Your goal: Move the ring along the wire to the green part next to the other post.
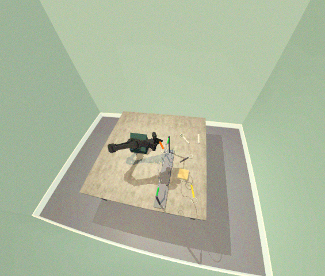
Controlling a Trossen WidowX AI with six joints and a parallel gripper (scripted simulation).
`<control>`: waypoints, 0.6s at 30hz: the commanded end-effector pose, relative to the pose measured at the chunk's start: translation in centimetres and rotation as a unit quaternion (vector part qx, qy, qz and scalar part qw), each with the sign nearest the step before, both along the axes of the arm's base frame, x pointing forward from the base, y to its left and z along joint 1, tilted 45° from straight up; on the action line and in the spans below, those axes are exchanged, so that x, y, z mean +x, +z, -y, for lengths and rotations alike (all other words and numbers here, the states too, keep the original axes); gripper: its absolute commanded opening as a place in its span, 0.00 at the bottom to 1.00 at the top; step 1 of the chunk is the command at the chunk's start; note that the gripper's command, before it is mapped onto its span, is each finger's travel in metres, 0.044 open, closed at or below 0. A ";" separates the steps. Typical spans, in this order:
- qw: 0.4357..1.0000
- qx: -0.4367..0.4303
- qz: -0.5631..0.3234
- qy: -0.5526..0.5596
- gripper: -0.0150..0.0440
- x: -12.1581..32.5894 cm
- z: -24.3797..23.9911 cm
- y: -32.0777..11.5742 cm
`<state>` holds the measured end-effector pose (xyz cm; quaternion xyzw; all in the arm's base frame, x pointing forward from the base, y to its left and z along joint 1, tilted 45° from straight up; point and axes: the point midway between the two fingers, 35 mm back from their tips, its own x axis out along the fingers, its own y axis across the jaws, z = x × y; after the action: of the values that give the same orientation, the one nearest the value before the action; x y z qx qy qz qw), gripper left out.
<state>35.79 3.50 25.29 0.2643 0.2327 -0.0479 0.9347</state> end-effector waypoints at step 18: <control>0.974 -0.223 -0.029 -0.003 0.00 -0.3 3.0 -1.1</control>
<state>35.54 0.87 24.51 0.0772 0.2390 -0.1003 0.9627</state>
